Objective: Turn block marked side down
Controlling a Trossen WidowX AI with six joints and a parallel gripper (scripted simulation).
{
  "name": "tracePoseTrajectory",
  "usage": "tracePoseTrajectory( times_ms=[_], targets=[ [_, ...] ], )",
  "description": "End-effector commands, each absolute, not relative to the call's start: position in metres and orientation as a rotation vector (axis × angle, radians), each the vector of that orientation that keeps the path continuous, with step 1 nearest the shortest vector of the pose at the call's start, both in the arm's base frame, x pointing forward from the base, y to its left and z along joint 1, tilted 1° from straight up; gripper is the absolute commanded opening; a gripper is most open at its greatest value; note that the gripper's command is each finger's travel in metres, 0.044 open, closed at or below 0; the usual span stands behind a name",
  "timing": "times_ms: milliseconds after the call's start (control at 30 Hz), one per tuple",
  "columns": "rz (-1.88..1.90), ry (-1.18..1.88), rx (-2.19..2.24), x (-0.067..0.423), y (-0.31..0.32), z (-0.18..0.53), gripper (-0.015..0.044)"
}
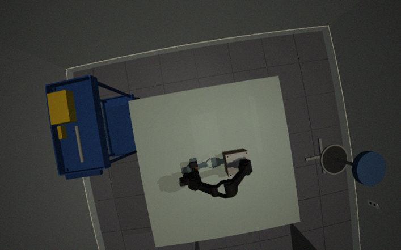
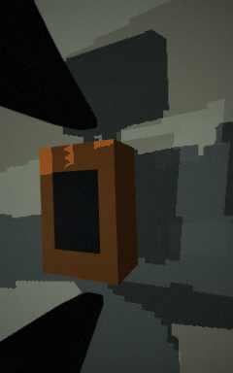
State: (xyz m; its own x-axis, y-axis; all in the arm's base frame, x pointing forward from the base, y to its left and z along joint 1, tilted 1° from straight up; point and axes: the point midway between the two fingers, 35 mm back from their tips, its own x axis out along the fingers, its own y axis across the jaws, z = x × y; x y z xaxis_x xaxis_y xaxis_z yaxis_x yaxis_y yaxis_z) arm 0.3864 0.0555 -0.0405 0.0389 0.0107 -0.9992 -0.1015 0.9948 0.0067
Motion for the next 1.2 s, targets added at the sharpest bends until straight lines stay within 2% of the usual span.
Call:
tracePoseTrajectory(
  times_ms=[0,67,800,1000,1167],
  targets=[
    [0.085,1.527,-0.067,0.387,0.056,-0.041,0.0361],
    [0.085,1.527,-0.067,0.387,0.056,-0.041,0.0309],
    [0.085,1.527,-0.067,0.387,0.056,-0.041,0.0162],
    [0.085,1.527,-0.067,0.386,0.056,-0.012,0.0005],
    [0.085,1.524,-0.066,0.386,0.056,-0.011,0.0000]
  ],
)
